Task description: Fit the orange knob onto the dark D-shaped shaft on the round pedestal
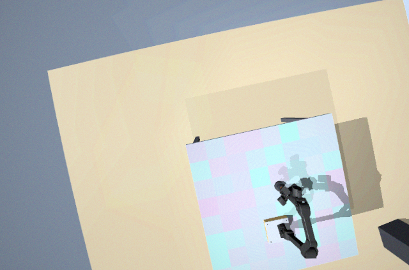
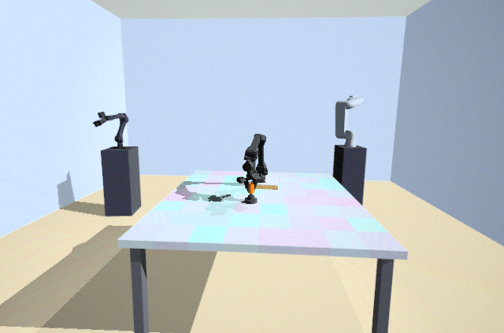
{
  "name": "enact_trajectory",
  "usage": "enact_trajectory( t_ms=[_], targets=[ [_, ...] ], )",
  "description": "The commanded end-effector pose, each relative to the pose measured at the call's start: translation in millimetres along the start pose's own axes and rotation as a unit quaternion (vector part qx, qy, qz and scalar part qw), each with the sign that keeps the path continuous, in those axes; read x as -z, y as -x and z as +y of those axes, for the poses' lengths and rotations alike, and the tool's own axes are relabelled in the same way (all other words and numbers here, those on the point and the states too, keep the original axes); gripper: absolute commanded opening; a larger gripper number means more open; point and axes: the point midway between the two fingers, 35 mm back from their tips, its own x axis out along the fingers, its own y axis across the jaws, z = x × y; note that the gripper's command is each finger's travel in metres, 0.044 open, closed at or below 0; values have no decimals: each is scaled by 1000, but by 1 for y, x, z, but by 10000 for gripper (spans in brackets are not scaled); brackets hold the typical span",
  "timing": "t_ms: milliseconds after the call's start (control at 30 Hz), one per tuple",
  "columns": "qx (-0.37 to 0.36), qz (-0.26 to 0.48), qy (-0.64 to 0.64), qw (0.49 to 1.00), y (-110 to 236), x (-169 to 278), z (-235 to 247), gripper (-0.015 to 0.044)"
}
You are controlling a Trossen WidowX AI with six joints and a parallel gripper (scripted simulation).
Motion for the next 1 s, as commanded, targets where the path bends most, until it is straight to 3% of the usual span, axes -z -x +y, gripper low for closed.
enact_trajectory(
  t_ms=[0, 967],
  targets=[
    [4, 0, 55, 998, 2, -2, -2, 0],
    [3, 0, 55, 998, -3, 3, 1, 0]
  ],
)
